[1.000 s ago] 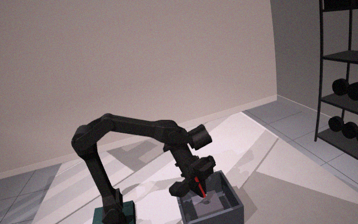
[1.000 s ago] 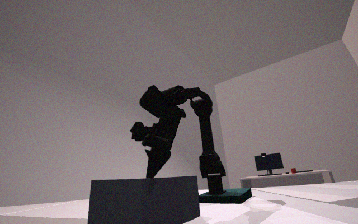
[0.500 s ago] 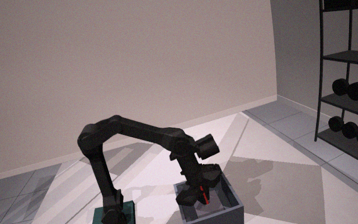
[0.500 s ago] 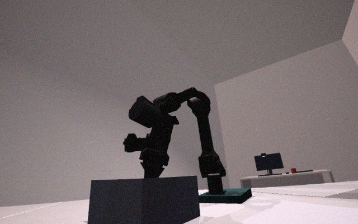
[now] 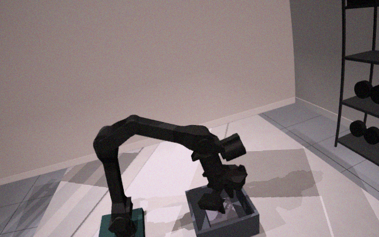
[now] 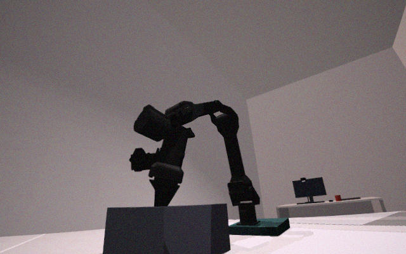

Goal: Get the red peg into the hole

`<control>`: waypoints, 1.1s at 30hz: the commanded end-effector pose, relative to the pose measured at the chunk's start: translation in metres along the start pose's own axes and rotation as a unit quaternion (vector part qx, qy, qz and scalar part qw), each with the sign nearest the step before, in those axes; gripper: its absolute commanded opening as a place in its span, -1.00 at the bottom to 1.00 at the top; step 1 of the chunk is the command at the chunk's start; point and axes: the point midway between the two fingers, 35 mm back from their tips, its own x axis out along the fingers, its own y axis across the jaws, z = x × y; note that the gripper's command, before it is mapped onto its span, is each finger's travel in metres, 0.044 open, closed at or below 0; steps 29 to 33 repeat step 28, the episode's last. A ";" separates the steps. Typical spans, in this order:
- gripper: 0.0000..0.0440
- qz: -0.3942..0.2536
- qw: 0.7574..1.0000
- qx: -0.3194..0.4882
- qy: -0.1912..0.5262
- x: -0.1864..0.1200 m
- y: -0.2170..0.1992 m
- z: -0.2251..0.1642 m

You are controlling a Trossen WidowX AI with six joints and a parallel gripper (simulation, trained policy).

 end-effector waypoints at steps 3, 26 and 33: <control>1.00 0.018 1.000 -0.006 0.012 -0.007 0.013 0.010; 1.00 0.093 0.995 -0.029 0.036 -0.053 0.078 0.038; 1.00 0.098 0.994 -0.029 0.032 -0.058 0.081 0.040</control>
